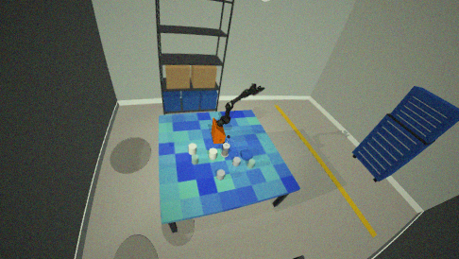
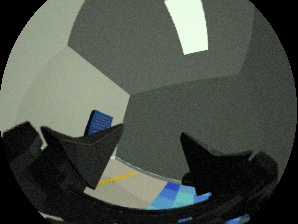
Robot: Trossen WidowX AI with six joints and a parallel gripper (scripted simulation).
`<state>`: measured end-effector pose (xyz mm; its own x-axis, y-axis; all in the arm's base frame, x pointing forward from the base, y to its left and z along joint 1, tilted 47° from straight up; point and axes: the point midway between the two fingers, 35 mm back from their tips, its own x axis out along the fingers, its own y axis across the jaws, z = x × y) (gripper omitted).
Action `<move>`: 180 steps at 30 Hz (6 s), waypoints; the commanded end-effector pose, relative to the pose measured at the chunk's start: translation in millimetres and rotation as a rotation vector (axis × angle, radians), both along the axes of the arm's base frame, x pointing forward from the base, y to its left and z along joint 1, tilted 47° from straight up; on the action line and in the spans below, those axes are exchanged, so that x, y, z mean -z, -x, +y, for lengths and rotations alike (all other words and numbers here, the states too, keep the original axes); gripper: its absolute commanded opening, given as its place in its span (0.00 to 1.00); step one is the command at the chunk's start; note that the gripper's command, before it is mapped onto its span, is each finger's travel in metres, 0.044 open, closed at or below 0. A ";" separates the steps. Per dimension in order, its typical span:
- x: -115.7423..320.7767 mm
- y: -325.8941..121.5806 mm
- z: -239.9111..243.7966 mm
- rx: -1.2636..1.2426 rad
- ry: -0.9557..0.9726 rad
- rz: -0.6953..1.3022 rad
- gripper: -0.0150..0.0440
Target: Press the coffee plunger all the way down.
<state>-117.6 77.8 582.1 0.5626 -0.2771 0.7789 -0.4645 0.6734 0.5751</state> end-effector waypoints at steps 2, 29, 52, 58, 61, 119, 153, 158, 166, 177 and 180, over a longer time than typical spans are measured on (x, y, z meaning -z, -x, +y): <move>-0.3 -6.0 -1.7 0.009 0.004 0.018 1.00; 69.5 -233.2 -121.4 0.262 0.133 0.804 1.00; 339.1 -333.3 -257.2 -0.239 0.236 1.414 1.00; 422.1 -317.1 -255.9 -0.449 0.189 1.266 1.00; 436.2 -310.3 -252.0 -0.474 0.169 1.205 1.00; 486.8 -356.6 -200.0 -0.477 0.173 1.196 0.60; 514.2 -369.8 -189.0 -0.487 0.161 1.213 0.46; 521.0 -373.1 -185.2 -0.489 0.157 1.217 0.46; 531.4 -378.1 -178.3 -0.491 0.150 1.221 0.46; 544.6 -385.1 -167.4 -0.492 0.136 1.220 0.46; 547.9 -387.1 -164.1 -0.492 0.131 1.218 0.46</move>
